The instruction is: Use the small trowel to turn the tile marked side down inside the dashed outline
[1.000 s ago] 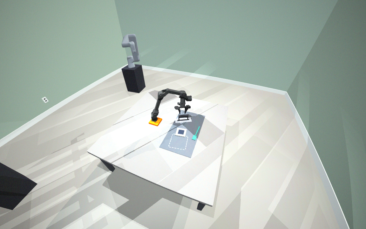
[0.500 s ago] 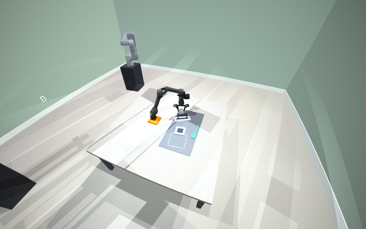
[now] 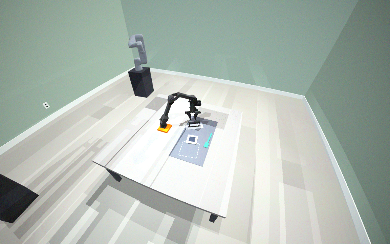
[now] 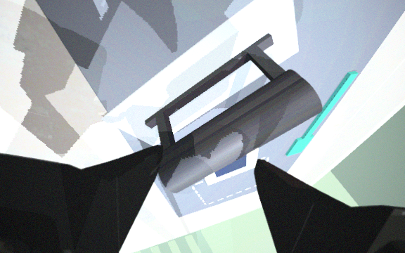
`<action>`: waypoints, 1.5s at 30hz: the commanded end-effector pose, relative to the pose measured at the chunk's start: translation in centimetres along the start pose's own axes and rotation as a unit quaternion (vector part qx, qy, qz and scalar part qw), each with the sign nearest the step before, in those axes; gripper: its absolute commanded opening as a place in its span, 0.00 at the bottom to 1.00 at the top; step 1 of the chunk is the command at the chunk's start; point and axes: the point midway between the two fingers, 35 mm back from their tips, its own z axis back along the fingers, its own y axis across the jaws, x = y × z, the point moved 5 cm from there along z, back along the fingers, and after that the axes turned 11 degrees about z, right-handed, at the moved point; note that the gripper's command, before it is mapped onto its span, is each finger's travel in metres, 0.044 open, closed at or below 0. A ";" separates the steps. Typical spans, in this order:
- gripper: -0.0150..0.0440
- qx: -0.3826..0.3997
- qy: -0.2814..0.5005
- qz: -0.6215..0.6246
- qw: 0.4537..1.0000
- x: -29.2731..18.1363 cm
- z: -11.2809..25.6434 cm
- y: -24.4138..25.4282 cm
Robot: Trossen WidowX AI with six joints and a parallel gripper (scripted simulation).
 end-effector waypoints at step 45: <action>0.76 -0.110 0.050 -0.387 0.914 1.1 -3.2 1.3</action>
